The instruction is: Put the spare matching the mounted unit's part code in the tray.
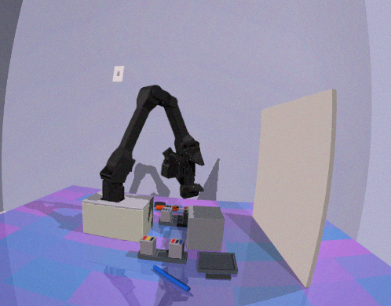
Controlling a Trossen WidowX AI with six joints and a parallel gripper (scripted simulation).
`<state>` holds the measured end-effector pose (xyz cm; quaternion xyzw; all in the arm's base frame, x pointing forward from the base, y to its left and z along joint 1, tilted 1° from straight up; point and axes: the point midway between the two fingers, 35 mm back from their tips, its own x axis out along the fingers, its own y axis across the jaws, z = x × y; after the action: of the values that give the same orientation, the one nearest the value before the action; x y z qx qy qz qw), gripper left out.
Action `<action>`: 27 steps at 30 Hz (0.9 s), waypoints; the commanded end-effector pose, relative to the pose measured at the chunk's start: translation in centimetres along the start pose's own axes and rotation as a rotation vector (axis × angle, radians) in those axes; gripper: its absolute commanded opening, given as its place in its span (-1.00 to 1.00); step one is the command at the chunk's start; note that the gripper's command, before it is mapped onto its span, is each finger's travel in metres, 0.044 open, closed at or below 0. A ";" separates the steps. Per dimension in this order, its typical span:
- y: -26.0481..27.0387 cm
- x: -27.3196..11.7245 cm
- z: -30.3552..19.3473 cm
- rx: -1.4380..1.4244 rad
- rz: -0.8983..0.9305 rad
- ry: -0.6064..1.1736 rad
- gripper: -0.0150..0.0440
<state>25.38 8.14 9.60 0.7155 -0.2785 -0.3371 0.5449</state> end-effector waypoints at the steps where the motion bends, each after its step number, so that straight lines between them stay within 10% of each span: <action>1: 0.0 0.0 0.0 0.000 0.000 0.000 0.95; 8: -0.1 0.4 0.1 0.094 -0.021 -0.056 1.00; 23: 0.2 7.1 -4.0 2.122 0.273 -1.459 1.00; 27: 0.9 7.9 -4.9 2.267 0.369 -1.602 1.00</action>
<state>28.88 5.27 7.97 0.6898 -0.6123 -0.3380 -0.1870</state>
